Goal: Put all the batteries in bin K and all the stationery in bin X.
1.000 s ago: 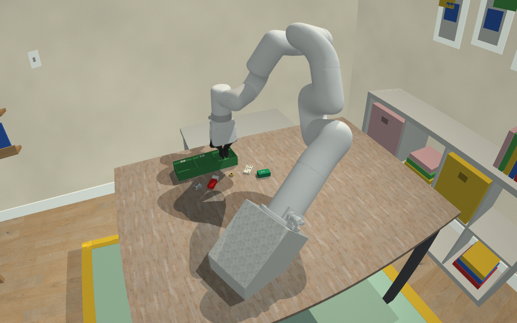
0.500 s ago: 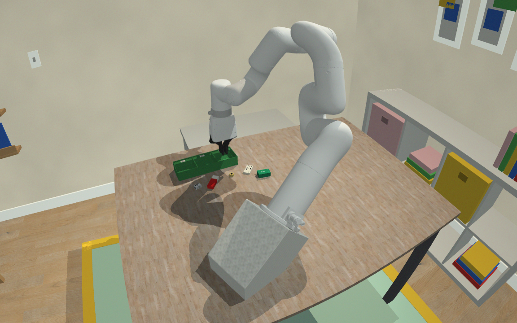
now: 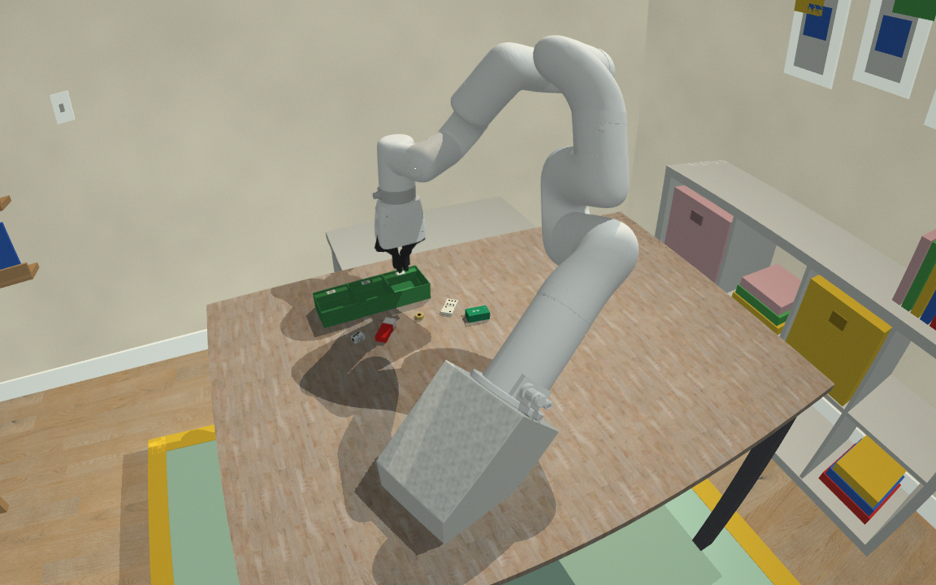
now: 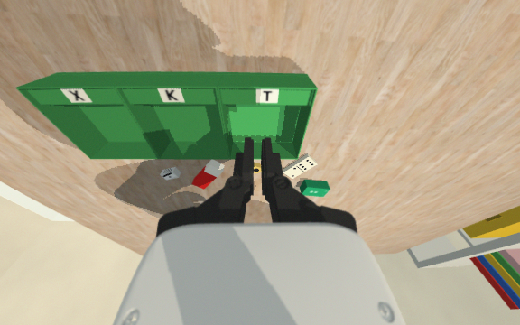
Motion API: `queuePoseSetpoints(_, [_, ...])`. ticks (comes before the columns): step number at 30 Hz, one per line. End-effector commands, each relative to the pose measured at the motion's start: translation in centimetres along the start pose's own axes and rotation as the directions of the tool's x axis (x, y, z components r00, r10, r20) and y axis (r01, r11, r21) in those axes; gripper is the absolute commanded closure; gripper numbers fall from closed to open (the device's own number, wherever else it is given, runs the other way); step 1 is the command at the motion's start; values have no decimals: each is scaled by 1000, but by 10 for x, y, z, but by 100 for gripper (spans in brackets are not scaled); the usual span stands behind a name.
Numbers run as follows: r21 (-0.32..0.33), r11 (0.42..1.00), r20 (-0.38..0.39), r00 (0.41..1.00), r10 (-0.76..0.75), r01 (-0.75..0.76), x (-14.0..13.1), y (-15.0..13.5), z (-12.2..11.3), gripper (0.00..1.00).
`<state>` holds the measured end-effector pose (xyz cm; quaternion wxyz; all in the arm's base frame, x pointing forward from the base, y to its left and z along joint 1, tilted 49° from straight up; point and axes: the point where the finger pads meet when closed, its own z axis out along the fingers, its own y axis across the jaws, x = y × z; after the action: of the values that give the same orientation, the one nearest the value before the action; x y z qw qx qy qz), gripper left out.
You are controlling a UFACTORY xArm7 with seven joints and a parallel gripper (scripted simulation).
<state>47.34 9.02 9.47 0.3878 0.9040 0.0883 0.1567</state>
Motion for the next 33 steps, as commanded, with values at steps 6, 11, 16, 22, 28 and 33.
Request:
queuePoseSetpoints(6, [2, 1000, -4, 1000, 0, 0, 1, -44, -2, 93])
queuePoseSetpoints(11, [2, 1000, -4, 1000, 0, 0, 1, -69, -2, 93])
queuePoseSetpoints(16, [3, 1000, -4, 1000, 0, 0, 1, -78, -2, 93])
queuePoseSetpoints(22, [3, 1000, -4, 1000, 0, 0, 1, -78, 3, 93])
queuePoseSetpoints(28, [3, 1000, -4, 1000, 0, 0, 1, -78, 19, 93])
queuePoseSetpoints(33, [3, 1000, -4, 1000, 0, 0, 1, -78, 28, 93])
